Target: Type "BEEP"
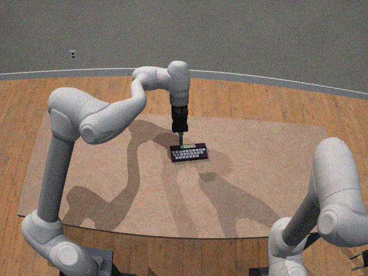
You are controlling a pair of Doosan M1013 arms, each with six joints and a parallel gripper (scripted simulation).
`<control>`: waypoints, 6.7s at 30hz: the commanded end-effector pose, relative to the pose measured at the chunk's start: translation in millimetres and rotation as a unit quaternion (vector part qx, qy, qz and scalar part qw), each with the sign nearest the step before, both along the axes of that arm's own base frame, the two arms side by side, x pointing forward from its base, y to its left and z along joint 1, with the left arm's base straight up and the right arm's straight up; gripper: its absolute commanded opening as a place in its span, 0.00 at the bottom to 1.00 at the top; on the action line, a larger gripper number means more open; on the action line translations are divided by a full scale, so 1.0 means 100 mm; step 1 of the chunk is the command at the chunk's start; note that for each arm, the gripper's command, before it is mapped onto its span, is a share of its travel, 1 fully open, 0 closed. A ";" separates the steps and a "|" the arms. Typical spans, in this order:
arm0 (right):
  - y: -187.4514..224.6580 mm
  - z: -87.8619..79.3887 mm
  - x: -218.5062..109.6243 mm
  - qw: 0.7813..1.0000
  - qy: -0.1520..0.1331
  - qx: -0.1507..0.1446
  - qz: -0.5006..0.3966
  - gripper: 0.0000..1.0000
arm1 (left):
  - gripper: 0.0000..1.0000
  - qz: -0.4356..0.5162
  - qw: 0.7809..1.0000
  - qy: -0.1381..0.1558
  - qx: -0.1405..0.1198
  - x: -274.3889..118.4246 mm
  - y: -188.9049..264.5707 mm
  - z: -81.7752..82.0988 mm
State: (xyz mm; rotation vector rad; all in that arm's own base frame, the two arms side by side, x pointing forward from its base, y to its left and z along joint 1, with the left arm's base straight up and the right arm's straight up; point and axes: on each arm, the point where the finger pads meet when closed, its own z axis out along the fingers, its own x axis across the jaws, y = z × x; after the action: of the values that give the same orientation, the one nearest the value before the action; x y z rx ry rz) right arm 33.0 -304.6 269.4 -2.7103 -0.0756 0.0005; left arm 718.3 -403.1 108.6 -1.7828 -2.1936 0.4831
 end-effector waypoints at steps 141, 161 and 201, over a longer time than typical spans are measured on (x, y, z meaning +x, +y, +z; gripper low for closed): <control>0.03 0.00 0.02 1.000 -0.005 0.003 0.000 1.00 | 0.00 0.002 1.000 0.002 -0.001 0.05 -1.12 -0.61; 0.03 0.00 0.02 1.000 -0.005 0.003 0.000 1.00 | 0.00 0.001 1.000 0.001 -0.003 0.06 -1.11 -0.71; 0.03 0.00 0.02 1.000 -0.005 0.003 0.000 1.00 | 0.00 0.001 1.000 0.001 -0.003 0.06 -1.11 -0.75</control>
State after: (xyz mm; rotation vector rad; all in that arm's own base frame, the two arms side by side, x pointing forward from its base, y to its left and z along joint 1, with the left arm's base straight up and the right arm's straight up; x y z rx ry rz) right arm 33.1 -304.3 269.3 -2.7096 -0.0755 -0.0005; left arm 725.2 -511.9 35.8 -1.7816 -2.1951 0.4831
